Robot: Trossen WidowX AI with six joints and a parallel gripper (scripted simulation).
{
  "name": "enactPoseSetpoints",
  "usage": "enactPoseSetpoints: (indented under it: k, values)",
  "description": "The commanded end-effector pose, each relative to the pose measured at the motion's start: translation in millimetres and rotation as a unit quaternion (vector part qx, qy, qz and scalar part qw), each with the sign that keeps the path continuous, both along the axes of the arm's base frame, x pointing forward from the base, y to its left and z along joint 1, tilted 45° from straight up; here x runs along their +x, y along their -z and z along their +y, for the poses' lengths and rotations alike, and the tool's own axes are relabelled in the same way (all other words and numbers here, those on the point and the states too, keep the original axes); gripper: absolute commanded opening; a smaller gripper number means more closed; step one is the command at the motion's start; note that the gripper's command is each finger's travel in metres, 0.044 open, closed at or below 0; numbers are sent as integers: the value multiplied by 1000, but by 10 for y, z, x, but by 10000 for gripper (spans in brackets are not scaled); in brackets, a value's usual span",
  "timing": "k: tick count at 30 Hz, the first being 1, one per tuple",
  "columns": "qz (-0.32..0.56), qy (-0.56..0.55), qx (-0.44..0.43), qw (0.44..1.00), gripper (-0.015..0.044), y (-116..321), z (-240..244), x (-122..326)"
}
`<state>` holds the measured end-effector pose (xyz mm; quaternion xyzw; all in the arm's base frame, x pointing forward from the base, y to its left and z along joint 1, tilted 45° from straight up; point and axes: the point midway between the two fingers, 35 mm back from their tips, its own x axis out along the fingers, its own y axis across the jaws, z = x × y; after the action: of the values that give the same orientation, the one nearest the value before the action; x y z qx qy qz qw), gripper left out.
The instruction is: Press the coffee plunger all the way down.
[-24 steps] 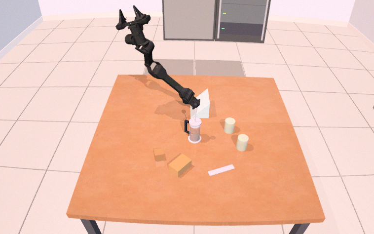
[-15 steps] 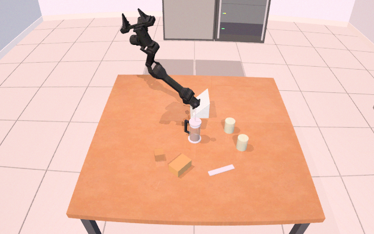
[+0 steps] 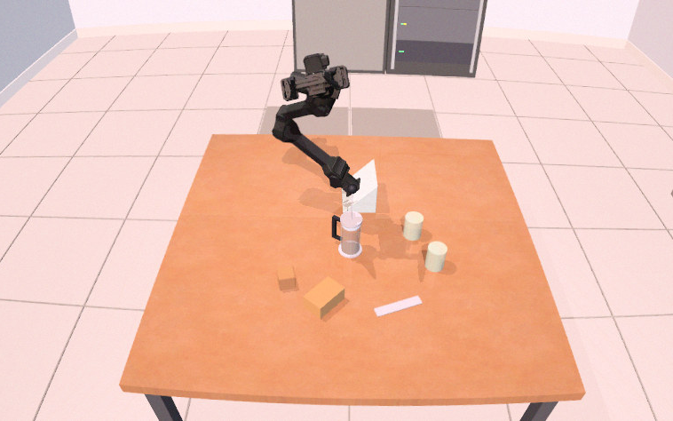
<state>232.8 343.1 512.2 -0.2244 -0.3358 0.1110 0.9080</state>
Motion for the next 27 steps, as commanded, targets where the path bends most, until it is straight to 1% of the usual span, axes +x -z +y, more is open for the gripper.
enactPoseSetpoints:
  k: [1,8,12,14,17,19,27]
  values:
    - [81,52,-20,995,440,675,-30,38]
    - [197,163,-71,964,440,1827,-316,-41]
    - [248,242,-90,934,440,2406,-664,-180]
    - [264,272,-99,920,440,2620,-829,-257]
    - [279,307,-107,903,440,2826,-1030,-356]
    - [280,310,-108,902,440,2841,-1050,-376]
    - [281,278,-123,910,440,2927,-806,-280]
